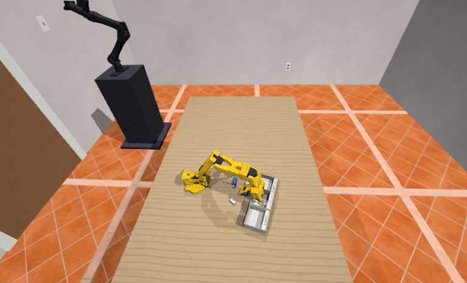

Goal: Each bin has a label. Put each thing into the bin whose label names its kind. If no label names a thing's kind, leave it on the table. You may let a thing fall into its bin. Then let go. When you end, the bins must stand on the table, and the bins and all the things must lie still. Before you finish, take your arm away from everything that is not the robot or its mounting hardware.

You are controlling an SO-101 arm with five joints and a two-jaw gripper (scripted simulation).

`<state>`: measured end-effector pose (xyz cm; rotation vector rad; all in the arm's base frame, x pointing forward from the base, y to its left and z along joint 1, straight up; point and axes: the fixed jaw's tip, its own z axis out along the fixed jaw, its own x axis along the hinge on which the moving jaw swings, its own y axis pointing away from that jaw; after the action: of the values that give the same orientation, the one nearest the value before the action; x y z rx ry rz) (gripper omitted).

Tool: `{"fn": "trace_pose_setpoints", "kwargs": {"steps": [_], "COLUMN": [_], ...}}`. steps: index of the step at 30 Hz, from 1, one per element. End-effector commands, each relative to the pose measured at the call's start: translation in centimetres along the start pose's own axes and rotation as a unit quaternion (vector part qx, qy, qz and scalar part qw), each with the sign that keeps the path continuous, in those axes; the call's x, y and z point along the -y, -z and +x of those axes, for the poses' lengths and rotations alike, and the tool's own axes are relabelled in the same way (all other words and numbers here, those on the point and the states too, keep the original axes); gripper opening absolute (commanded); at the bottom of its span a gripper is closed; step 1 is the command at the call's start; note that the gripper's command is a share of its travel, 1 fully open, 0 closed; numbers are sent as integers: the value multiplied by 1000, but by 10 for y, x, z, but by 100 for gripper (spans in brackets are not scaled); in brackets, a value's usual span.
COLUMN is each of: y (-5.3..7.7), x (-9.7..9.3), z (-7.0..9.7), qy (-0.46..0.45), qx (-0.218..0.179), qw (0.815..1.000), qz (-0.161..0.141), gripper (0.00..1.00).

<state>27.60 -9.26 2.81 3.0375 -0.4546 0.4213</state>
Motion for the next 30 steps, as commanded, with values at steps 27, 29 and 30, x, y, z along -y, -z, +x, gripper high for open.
{"fn": "trace_pose_setpoints", "kwargs": {"steps": [27,29,30], "y": [42,48,51], "x": [-2,-2,-2], "z": [11,11,10], "qy": [2,2,2], "qx": [-29,-29,-29], "qw": [1000,1000,1000], "qz": [0,0,0], "gripper": [17,17,17]}}
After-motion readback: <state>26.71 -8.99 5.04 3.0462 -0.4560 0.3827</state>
